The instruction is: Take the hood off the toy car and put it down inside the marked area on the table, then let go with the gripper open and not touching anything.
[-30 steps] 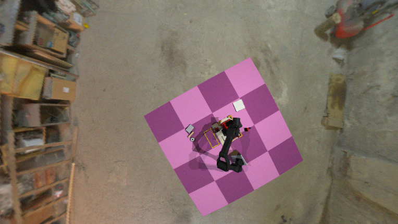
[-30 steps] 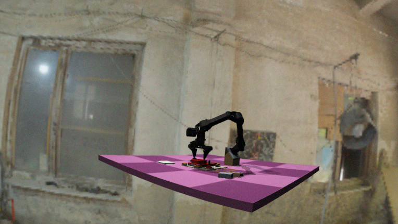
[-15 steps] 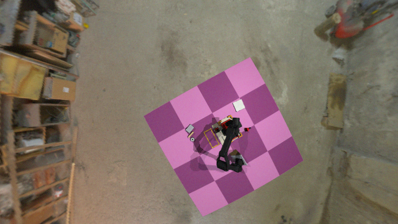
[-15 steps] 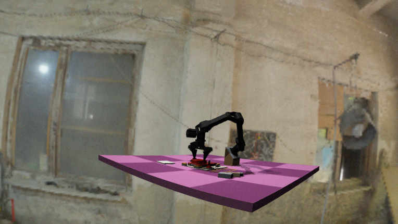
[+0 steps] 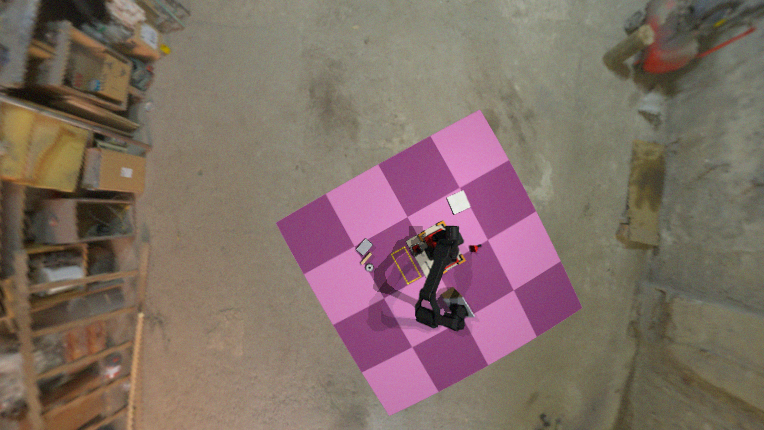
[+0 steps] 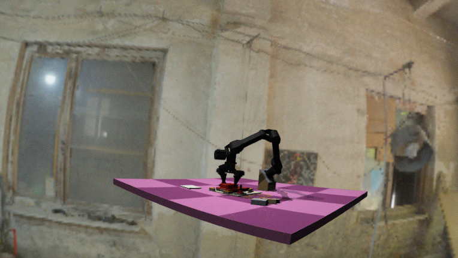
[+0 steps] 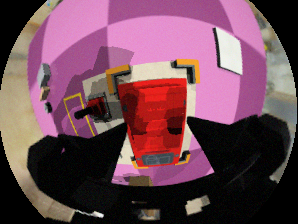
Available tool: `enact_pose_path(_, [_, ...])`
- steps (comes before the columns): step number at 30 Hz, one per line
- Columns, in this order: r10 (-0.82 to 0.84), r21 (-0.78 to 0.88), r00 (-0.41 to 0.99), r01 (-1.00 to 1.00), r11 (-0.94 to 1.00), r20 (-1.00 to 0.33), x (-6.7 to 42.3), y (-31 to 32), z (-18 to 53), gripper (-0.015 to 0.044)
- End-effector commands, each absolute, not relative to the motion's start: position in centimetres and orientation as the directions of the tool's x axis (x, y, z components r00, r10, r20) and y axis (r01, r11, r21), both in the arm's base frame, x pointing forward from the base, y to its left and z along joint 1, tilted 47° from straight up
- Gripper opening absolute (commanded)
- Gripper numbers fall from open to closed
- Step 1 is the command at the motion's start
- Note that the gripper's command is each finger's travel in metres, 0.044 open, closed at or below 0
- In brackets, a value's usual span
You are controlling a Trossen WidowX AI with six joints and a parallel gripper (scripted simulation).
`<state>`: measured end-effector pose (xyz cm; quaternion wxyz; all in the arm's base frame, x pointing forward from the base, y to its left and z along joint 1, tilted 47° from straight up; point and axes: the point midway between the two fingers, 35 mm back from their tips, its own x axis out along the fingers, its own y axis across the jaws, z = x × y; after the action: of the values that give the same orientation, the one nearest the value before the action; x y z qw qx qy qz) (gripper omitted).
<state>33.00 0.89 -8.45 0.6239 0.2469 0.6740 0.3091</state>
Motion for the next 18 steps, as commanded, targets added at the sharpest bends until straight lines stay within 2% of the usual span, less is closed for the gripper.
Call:
enact_pose_path(1, [0.721, 0.727, -0.100, -0.050, 0.684, -0.685, 32.97, 1.16, -8.59, 0.0440])
enact_pose_path(11, [0.722, 0.728, -0.100, -0.050, 0.684, -0.685, 32.91, 1.52, -8.92, 0.0440])
enact_pose_path(15, [0.719, 0.725, -0.100, -0.053, 0.687, -0.688, 32.93, 1.29, -8.82, 0.0335])
enact_pose_path(18, [0.719, 0.725, -0.100, -0.053, 0.687, -0.688, 32.93, 1.29, -8.82, 0.0315])
